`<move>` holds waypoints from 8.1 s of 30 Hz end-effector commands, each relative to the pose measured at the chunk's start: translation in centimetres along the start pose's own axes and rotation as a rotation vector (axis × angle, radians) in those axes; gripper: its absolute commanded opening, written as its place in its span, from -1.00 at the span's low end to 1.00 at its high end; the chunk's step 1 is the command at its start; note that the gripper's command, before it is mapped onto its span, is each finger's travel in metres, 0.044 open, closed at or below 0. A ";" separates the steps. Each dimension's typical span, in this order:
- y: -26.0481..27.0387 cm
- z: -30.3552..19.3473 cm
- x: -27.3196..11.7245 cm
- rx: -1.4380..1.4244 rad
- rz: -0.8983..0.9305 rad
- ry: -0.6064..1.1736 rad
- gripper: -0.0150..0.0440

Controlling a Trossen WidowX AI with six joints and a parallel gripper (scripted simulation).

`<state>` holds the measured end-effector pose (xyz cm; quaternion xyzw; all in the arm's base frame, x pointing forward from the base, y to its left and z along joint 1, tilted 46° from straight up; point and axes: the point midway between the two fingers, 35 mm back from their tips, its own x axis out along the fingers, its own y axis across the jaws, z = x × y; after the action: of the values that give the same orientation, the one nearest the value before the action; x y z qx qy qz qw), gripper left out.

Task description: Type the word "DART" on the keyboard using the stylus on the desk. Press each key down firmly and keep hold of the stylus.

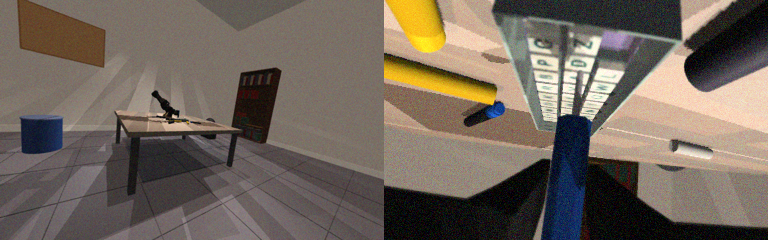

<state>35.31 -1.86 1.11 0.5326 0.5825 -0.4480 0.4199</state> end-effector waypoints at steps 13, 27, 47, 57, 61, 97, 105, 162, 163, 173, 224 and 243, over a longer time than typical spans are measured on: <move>0.1 -2.5 -1.3 -0.009 0.002 -0.001 -0.27; 0.1 -2.5 0.5 -0.002 0.007 0.002 -0.49; 0.1 -1.8 1.1 -0.002 0.007 0.002 -0.22; 0.1 -1.5 1.3 -0.002 0.007 0.002 -0.22; 0.1 -1.3 1.3 -0.002 0.007 0.002 -0.22; 0.1 -0.2 2.0 -0.002 0.007 0.001 -0.22; 0.1 -0.4 1.9 -0.002 0.007 0.001 -0.22; 2.0 -3.1 3.1 -0.003 0.009 0.003 -0.22; 2.0 -3.1 3.1 -0.003 0.009 0.003 -0.22; 2.0 -2.8 3.3 -0.003 0.009 0.003 -0.22; 2.0 -1.6 3.9 -0.003 0.009 0.002 -0.22; 1.8 -4.9 2.1 -0.003 0.009 0.004 -0.22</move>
<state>36.87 3.33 -0.25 0.5322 0.5839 -0.4442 0.4226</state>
